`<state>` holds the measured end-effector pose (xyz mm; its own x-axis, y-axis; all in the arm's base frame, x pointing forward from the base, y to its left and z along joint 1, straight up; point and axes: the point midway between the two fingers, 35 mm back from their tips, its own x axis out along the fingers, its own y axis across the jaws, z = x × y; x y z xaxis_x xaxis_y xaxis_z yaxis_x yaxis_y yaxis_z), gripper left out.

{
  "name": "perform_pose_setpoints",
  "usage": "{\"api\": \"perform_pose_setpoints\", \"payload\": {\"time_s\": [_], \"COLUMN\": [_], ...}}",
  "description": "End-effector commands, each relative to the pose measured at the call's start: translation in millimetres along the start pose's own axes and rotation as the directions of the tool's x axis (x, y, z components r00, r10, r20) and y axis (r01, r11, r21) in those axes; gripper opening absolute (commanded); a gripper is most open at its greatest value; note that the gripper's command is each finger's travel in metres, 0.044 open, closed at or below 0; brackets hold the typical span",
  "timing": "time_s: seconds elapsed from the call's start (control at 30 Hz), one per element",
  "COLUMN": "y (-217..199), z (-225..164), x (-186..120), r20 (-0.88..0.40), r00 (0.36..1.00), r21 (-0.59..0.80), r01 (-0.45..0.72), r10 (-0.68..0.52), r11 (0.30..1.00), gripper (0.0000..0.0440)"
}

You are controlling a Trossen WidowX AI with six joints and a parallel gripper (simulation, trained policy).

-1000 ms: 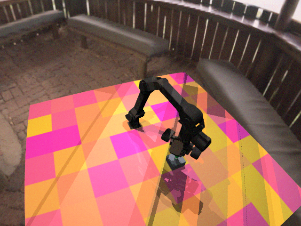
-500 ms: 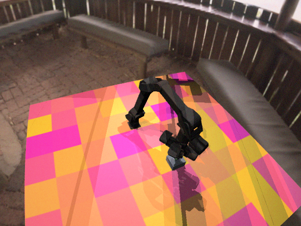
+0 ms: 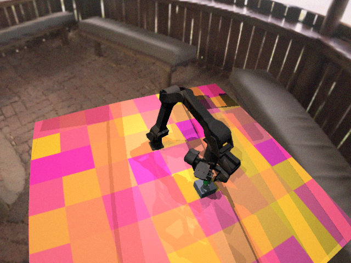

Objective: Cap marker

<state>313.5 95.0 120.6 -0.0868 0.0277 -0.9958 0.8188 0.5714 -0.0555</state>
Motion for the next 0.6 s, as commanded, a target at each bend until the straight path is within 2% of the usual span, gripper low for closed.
{"api": "perform_pose_setpoints", "payload": {"time_s": [0.0, 0.4, 0.47, 0.57], "y": [1.6, -0.2, -1.5, -5.3], "z": [-0.1, -0.1, -0.1, -0.9], "x": [-12.6, -40.8, -43.9, -46.9], "r20": [0.009, 0.029, 0.031, 0.03], "r00": [0.999, 0.994, 0.993, 0.993], "r21": [-0.007, -0.028, -0.036, -0.052], "r01": [-0.034, -0.106, -0.112, -0.11], "r10": [0.034, 0.107, 0.113, 0.112], "r11": [0.999, 0.994, 0.993, 0.993], "gripper": [0.044, 0.043, 0.0408, 0.0336]}}
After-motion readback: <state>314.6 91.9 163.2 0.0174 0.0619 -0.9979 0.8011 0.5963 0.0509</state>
